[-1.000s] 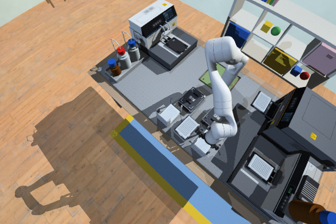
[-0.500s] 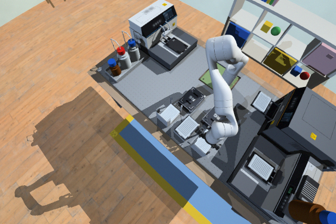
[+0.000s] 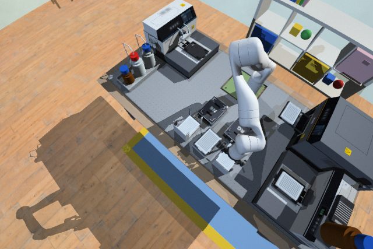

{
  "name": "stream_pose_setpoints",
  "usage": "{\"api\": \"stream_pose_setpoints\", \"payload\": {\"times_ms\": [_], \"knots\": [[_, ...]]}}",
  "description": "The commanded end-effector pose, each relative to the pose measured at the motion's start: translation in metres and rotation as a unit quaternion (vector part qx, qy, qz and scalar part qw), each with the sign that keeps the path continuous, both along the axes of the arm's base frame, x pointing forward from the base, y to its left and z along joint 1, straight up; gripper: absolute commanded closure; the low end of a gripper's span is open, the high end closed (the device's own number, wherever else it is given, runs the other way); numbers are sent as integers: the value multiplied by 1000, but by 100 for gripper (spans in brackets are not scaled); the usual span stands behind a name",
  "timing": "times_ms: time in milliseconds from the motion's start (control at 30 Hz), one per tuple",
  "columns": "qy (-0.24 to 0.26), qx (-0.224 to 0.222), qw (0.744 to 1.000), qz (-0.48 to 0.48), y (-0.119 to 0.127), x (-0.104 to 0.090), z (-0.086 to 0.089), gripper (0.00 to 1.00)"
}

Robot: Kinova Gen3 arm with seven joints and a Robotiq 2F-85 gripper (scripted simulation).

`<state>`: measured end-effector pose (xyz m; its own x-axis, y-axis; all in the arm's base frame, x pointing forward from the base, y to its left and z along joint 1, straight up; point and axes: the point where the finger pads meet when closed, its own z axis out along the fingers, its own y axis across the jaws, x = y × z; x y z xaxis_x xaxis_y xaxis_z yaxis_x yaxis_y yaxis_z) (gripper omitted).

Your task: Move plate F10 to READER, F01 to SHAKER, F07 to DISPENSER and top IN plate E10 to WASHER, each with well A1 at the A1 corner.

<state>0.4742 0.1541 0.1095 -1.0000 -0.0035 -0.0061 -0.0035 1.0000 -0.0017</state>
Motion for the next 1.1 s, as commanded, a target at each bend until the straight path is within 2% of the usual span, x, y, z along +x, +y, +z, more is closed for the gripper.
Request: {"api": "stream_pose_setpoints", "payload": {"times_ms": [0, 1067], "knots": [[-1, 0, 1000, 0, 0, 0, 3, 6], [-1, 0, 1000, 0, 0, 0, 22, 6]]}}
